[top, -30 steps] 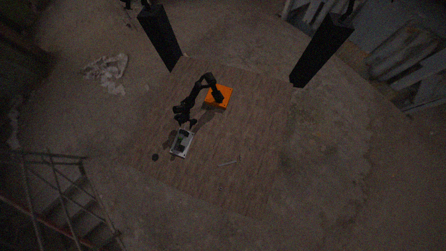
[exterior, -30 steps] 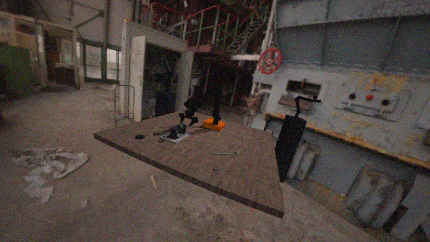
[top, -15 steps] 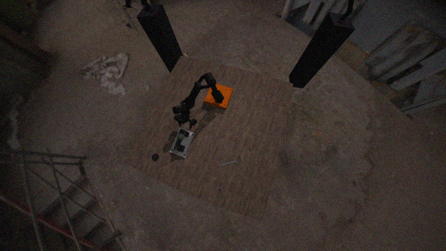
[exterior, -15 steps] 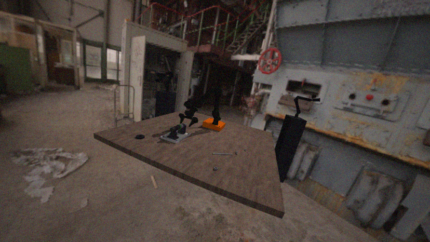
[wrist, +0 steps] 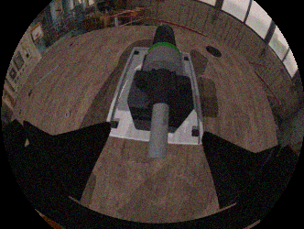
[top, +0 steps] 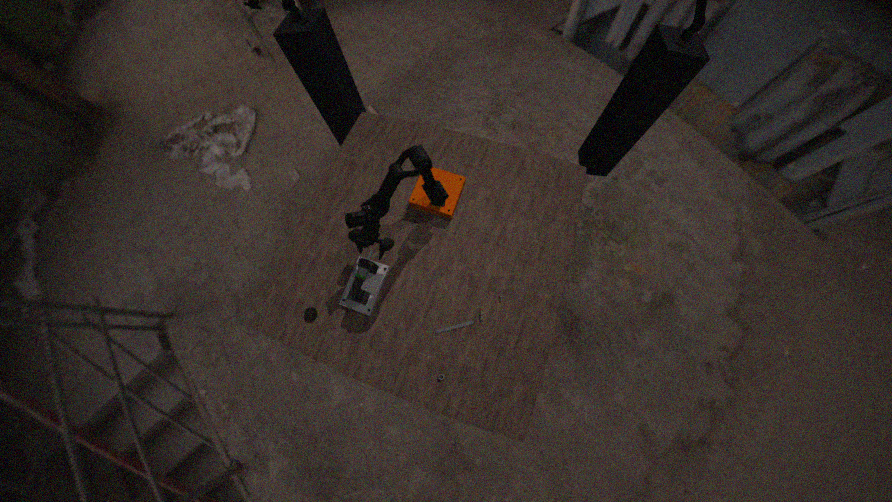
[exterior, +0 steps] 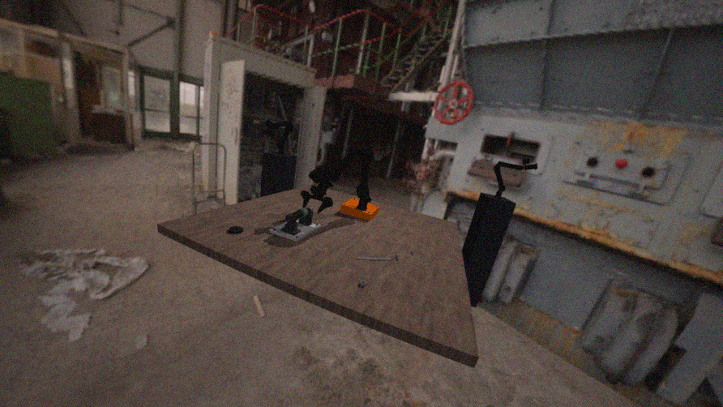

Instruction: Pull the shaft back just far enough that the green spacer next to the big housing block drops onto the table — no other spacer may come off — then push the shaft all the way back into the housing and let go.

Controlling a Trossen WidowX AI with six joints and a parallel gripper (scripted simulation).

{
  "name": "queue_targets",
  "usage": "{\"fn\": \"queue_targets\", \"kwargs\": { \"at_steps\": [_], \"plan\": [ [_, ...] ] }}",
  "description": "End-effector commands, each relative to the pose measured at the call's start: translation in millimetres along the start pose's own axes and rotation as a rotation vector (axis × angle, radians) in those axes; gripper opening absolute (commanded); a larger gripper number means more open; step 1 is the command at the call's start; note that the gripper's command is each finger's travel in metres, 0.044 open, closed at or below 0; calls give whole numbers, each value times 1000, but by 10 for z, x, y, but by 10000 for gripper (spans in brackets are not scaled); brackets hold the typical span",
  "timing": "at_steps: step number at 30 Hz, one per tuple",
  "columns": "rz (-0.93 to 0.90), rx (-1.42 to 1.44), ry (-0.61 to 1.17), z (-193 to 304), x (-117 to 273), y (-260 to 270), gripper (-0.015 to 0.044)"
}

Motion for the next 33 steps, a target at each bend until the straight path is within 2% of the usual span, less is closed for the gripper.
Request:
{"fn": "queue_targets", "kwargs": {
  "at_steps": [1, 28, 33],
  "plan": [
    [3, -2, -1, -6, -2, -5, 440],
    [3, -2, -2, -7, -181, -5, 440],
    [0, 1, -1, 0, -176, 2, 309]
  ]
}}
Point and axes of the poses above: the point midway between the two fingers, 35 mm back from their tips, its own x axis back along the fingers, its own y axis across the jaws, z = x × y, the point moved 10 cm from there along x, back along the fingers, and after that the axes turned 4 degrees about -x, right-handed, at the moved point
